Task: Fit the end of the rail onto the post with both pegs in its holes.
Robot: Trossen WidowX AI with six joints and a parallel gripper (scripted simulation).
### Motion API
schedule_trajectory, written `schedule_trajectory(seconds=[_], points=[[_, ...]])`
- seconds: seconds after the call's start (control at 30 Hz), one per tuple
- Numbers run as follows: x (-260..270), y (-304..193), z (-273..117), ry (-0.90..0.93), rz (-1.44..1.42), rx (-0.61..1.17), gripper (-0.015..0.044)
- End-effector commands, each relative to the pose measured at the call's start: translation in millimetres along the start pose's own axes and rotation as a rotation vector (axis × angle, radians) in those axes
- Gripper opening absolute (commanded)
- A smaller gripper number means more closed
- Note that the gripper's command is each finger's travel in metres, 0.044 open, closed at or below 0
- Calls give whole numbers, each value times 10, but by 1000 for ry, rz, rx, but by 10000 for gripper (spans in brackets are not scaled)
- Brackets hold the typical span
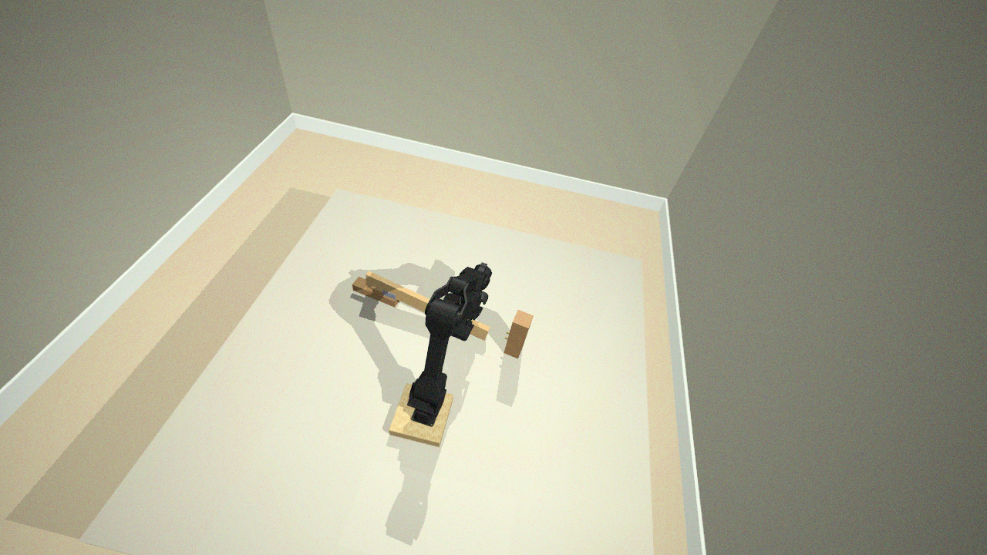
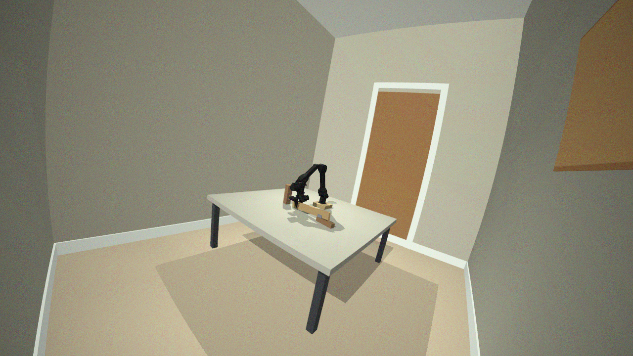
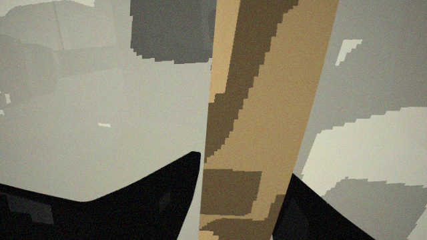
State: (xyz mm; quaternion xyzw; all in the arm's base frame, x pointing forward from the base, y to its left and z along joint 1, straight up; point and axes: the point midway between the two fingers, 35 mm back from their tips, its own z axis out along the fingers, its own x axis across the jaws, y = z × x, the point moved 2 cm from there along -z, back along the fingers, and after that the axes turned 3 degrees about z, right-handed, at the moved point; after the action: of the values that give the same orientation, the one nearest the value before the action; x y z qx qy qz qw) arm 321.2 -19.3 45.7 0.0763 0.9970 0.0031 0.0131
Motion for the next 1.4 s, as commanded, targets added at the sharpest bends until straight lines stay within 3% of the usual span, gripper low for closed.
schedule_trajectory(seconds=[0.0,0.27,1.37], points=[[-3,-3,6,-1,-3,3,72],[-3,-3,6,-1,-3,3,0],[-18,3,-110,-2,-3,3,0]])
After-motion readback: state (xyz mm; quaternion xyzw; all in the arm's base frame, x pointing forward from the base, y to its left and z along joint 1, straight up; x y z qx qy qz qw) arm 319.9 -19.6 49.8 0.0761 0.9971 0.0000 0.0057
